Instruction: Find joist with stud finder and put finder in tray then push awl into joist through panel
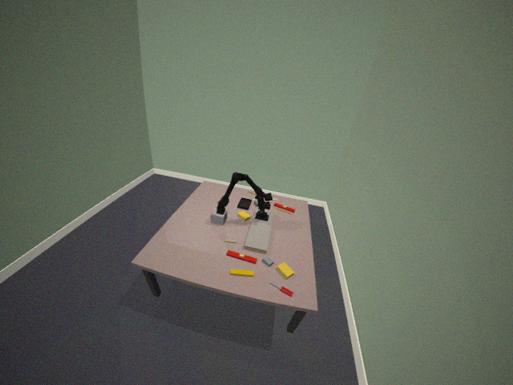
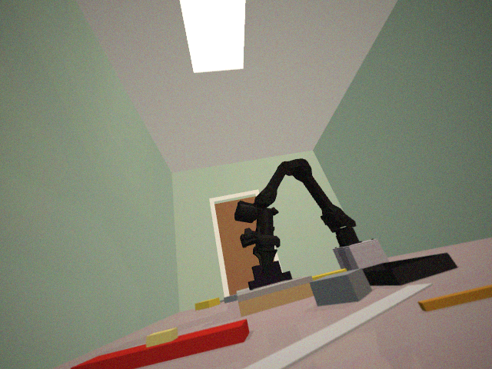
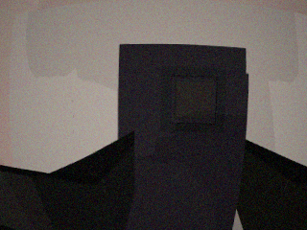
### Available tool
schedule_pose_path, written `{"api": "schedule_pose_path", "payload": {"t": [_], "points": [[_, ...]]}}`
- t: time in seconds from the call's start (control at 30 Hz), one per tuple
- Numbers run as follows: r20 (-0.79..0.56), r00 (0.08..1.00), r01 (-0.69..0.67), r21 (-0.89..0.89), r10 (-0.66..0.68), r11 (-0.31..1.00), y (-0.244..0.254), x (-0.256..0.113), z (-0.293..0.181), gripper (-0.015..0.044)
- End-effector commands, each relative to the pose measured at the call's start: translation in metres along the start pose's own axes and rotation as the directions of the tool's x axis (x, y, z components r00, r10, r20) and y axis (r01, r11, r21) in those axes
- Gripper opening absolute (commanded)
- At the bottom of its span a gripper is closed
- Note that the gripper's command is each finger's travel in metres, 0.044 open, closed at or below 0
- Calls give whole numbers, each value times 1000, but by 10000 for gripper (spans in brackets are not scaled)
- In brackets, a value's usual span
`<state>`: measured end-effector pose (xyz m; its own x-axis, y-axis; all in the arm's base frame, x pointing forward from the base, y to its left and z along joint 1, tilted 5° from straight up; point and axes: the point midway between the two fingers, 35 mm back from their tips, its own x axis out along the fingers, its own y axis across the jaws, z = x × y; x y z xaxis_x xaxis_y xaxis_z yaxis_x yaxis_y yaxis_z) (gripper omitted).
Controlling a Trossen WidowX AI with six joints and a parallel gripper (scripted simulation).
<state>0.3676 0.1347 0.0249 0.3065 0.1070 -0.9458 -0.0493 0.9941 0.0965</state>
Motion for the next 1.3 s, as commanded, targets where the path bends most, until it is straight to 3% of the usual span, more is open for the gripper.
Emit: {"api": "schedule_pose_path", "payload": {"t": [0.0, 1.27], "points": [[-2, 1000, -1, -1, 1, 1000, 8, 0, 0, 0], [-2, 1000, -7, 1, 7, 1000, 62, -1, 0, 0]]}}
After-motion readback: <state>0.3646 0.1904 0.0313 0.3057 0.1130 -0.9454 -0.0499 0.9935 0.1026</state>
